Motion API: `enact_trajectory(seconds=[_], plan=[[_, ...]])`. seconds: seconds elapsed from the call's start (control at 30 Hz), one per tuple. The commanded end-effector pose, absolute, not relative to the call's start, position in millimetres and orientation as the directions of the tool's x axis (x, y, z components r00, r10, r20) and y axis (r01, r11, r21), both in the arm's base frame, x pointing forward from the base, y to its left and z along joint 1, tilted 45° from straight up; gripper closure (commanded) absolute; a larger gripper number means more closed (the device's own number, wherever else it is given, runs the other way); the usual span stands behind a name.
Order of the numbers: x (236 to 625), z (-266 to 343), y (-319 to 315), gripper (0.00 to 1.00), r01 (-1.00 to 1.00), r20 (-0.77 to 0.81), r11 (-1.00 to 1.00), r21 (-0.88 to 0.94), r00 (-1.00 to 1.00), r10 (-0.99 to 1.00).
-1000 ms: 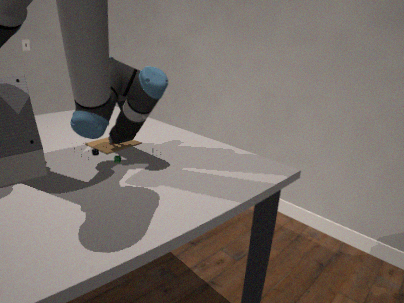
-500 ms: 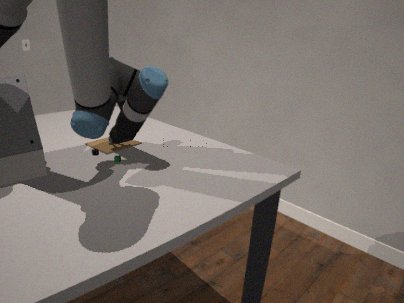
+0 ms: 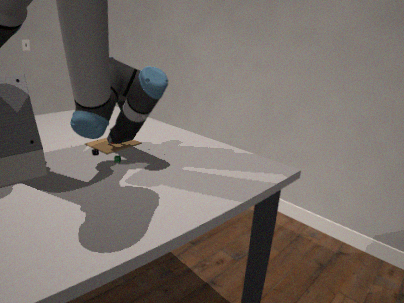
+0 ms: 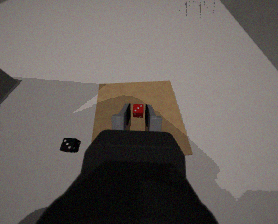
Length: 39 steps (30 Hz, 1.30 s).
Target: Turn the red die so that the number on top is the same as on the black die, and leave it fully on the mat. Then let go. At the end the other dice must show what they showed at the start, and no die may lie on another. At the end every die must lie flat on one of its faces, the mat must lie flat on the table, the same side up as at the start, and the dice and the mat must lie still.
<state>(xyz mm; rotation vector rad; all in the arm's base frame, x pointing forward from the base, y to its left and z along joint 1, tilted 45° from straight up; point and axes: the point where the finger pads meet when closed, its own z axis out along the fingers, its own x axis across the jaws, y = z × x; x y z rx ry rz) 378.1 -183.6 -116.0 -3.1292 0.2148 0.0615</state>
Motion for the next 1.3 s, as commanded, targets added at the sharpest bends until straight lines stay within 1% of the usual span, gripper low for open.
enact_trajectory(seconds=[0.0, 0.03, 0.07, 0.2, 0.23, 0.9, 1.27], plan=[[378, -116, -183, 0.42, -0.136, -0.039, -0.991, -0.002, 0.990, -0.136], [378, -116, -183, 0.42, -0.136, -0.039, -0.991, -0.002, 0.990, -0.136], [378, -116, -183, 0.36, -0.136, -0.039, -0.991, -0.002, 0.990, -0.136], [378, -116, -183, 0.36, -0.136, -0.039, -0.991, -0.002, 0.990, -0.136], [378, -116, -183, 0.07, -0.136, -0.039, -0.991, -0.002, 0.990, -0.136], [378, -115, -183, 0.07, -0.136, -0.039, -0.991, -0.002, 0.990, -0.136], [381, -103, -171, 0.07, -0.136, -0.039, -0.991, -0.002, 0.990, -0.136]])
